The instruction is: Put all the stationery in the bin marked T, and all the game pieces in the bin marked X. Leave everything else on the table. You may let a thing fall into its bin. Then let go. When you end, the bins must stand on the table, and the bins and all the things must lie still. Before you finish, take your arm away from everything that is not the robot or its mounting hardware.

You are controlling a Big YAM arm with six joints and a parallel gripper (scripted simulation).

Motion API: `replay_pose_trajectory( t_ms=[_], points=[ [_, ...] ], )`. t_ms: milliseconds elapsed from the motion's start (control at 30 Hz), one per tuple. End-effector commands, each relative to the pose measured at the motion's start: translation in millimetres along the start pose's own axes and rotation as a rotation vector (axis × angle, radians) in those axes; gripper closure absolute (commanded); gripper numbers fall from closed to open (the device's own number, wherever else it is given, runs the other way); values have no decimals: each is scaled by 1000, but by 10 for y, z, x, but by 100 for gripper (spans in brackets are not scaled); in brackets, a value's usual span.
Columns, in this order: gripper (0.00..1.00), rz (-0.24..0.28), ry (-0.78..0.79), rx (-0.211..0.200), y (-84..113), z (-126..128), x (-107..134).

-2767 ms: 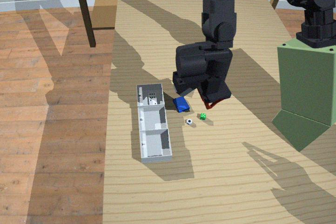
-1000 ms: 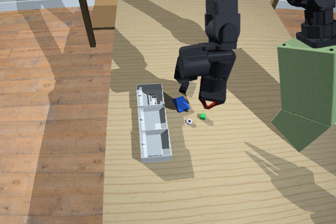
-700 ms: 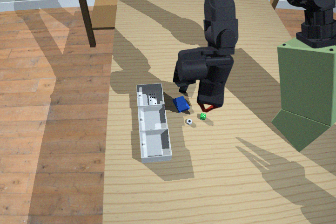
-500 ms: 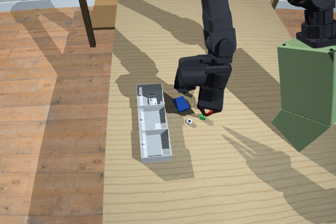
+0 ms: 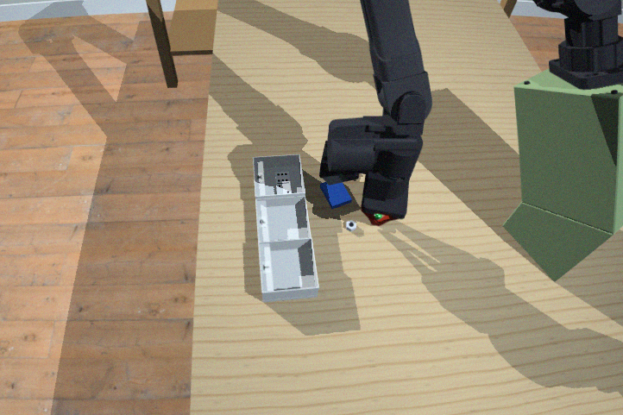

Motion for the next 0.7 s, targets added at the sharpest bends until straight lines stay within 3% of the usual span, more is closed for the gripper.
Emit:
replay_pose_trajectory(
  t_ms=[0, 133, 367, 400, 667],
  points=[
    [71, -9, 1, -3, -70, -6, -34],
    [71, 4, 26, -1, -36, -28, 93],
    [71, -9, 7, -6, -15, 3, -4],
    [90, -9, 7, -6, -15, 3, -4],
    [90, -9, 7, -6, -14, 3, -4]
  ],
)
Point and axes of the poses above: the point where the finger pads meet when closed, its own y axis back along the fingers, its own z axis across the jaws, x = y × z, the point moved 1 cm from there along y, back along the fingers, and after that the axes turned 13 degrees about -y, right-handed, at the moved point
